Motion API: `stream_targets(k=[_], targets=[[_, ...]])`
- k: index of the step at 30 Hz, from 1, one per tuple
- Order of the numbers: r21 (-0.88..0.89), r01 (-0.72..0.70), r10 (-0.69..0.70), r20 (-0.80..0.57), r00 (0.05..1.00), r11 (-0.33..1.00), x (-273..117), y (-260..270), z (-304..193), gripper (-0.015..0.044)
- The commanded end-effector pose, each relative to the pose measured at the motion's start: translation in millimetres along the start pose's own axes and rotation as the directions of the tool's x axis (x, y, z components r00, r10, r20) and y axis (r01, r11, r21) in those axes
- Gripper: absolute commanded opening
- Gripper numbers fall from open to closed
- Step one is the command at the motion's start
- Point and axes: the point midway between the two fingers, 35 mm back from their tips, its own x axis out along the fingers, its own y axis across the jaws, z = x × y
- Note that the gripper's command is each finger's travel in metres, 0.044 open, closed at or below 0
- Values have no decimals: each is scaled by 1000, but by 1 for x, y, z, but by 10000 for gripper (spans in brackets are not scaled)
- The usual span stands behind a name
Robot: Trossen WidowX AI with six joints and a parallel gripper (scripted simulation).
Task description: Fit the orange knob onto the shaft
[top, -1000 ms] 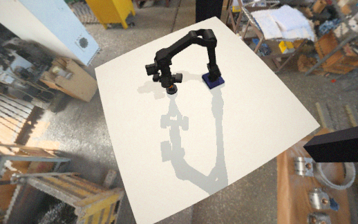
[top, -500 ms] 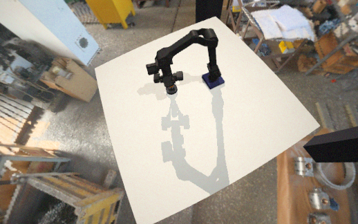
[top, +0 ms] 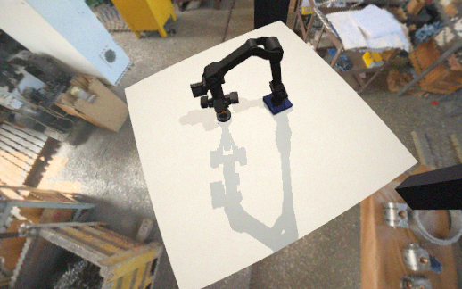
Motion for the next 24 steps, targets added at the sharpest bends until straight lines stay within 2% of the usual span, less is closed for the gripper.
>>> stream_targets(k=[1, 24], targets=[[-5, 7, -7, -3, 1000, 1000, -3, -3, 0, 0], [-5, 8, -8, -3, 1000, 1000, 0, -6, 1, 0]])
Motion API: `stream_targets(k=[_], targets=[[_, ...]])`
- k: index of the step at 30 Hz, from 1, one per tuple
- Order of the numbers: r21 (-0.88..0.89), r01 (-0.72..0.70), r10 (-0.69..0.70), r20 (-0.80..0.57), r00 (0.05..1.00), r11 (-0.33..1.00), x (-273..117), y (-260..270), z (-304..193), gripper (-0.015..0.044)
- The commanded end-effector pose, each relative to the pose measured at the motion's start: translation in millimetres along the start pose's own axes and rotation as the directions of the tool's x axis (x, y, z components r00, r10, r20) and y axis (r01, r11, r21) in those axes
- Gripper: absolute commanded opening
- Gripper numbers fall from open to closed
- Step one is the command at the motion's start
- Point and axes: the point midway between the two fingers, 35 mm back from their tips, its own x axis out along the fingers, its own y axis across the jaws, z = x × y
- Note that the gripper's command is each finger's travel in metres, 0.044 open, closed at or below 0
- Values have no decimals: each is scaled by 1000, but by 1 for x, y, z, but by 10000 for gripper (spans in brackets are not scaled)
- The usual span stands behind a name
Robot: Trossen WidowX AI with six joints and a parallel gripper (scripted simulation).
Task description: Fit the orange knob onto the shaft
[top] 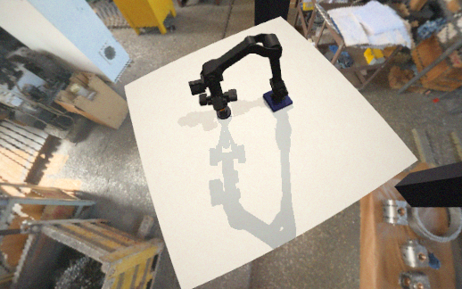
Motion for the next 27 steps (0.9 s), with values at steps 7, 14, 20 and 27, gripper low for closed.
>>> stream_targets(k=[7, 14, 20, 27], targets=[[-3, 3, -3, -4, 1000, 1000, 1, 2, -1, 0], [-3, 3, -3, -4, 1000, 1000, -2, 5, -1, 0], [-29, 2, -3, -4, 1000, 1000, -4, 8, -2, 0], [-211, 2, -2, -4, 1000, 977, -2, 8, -2, 0]])
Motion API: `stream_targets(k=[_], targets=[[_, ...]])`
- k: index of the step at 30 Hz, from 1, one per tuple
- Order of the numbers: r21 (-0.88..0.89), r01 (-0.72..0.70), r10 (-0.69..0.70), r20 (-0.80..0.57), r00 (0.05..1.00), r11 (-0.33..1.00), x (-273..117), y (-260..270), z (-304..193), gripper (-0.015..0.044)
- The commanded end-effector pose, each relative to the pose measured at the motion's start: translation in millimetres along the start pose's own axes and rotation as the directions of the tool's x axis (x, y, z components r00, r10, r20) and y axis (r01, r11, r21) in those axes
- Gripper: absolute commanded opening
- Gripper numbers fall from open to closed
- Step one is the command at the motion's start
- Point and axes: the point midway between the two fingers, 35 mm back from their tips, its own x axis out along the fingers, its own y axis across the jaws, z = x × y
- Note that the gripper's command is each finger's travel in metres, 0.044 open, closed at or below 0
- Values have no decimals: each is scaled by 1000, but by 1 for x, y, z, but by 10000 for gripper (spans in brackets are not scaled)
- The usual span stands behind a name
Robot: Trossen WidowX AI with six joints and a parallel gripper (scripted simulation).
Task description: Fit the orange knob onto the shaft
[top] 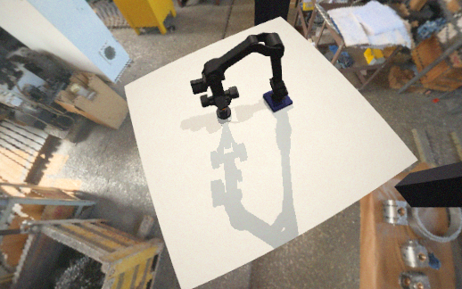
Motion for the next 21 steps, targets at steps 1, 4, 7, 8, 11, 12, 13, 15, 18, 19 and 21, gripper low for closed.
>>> stream_targets(k=[1, 4, 7, 8, 11, 12, 13, 15, 18, 19, 21], targets=[[-48, 0, 0, -4, 1000, 999, 1, 1, -1, 0], [-48, 0, 0, -4, 1000, 999, 2, 0, -1, 0], [-48, 0, 0, -4, 1000, 999, 2, -1, -1, 0], [-48, 0, 0, -4, 1000, 999, 2, -1, -1, 0], [-48, 0, 0, -4, 1000, 999, 2, -2, -1, 0], [-48, 0, 0, -4, 1000, 999, 1, -3, -1, 0], [-48, 0, 0, -4, 1000, 999, 1, -3, -1, 0], [-48, 0, 0, -4, 1000, 999, 0, -4, -1, 0], [-48, 0, 0, -4, 1000, 999, -1, -5, -1, 0], [-48, 0, 0, -4, 1000, 999, -2, -5, -1, 0], [-48, 0, -1, -4, 1000, 999, -3, -6, -1, 0]])
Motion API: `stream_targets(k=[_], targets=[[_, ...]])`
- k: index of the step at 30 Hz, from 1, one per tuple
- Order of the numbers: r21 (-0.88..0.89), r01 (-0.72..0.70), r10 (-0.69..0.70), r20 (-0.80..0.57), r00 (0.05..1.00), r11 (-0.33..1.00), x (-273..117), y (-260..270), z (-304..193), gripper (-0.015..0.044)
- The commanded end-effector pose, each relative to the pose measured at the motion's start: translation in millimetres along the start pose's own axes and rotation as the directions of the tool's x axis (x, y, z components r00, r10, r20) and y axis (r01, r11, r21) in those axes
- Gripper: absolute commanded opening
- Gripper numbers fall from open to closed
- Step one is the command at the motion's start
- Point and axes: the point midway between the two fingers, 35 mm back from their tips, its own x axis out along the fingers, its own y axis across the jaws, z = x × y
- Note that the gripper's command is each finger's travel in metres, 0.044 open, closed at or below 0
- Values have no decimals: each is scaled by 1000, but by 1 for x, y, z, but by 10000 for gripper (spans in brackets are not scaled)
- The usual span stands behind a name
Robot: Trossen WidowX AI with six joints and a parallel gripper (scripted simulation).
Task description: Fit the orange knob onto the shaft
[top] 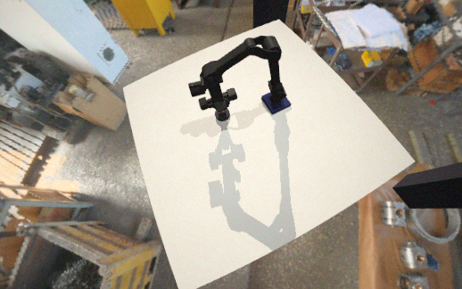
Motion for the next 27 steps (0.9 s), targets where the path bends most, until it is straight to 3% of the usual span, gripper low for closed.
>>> stream_targets(k=[1, 27], targets=[[-5, 12, -12, -5, 1000, 1000, -5, -5, -1, 0], [-5, 12, -12, -5, 1000, 1000, 1, -3, 0, 0]])
